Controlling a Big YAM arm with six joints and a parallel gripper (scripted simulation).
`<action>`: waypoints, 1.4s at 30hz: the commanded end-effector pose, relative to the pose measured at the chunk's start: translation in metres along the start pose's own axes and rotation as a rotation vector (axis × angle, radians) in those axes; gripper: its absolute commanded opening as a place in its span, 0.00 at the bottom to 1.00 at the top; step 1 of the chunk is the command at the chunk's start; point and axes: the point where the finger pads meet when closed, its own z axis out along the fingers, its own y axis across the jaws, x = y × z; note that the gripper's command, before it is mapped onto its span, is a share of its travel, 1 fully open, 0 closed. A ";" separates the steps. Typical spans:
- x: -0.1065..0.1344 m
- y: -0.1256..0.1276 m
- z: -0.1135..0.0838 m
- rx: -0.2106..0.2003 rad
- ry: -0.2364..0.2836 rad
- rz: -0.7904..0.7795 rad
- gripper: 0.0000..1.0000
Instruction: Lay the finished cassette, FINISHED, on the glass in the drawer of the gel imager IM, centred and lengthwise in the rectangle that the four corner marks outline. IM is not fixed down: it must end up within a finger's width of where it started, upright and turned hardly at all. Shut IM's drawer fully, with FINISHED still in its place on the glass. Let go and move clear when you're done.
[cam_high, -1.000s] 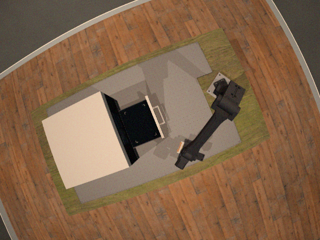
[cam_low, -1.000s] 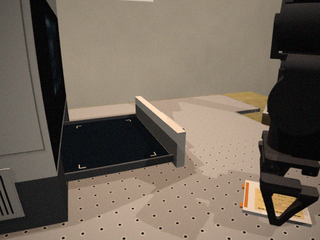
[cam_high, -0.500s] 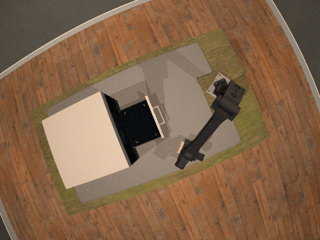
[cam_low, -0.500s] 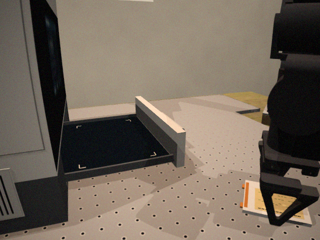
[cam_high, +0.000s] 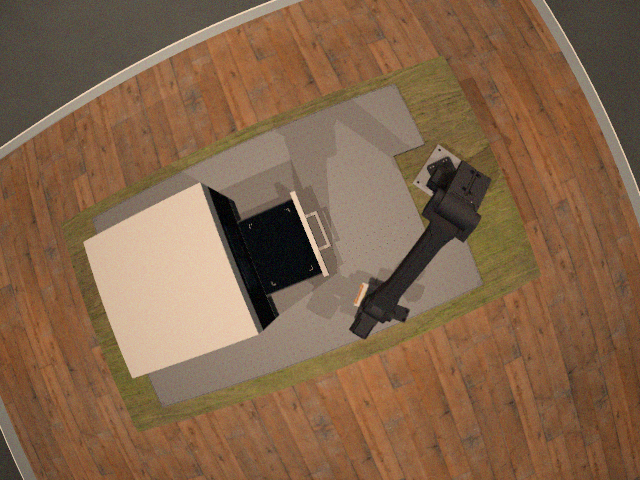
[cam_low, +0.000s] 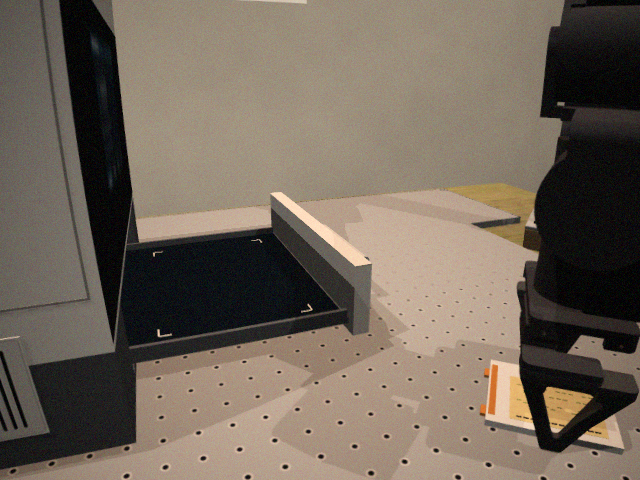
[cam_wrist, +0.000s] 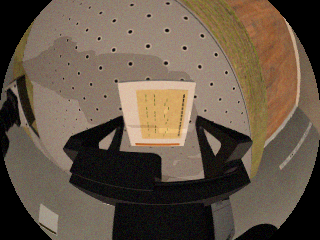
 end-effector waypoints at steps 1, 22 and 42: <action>0.002 0.003 0.006 -0.002 -0.002 -0.004 1.00; 0.002 0.003 0.006 -0.002 -0.002 -0.004 0.78; 0.002 0.003 0.006 -0.002 -0.002 -0.004 0.78</action>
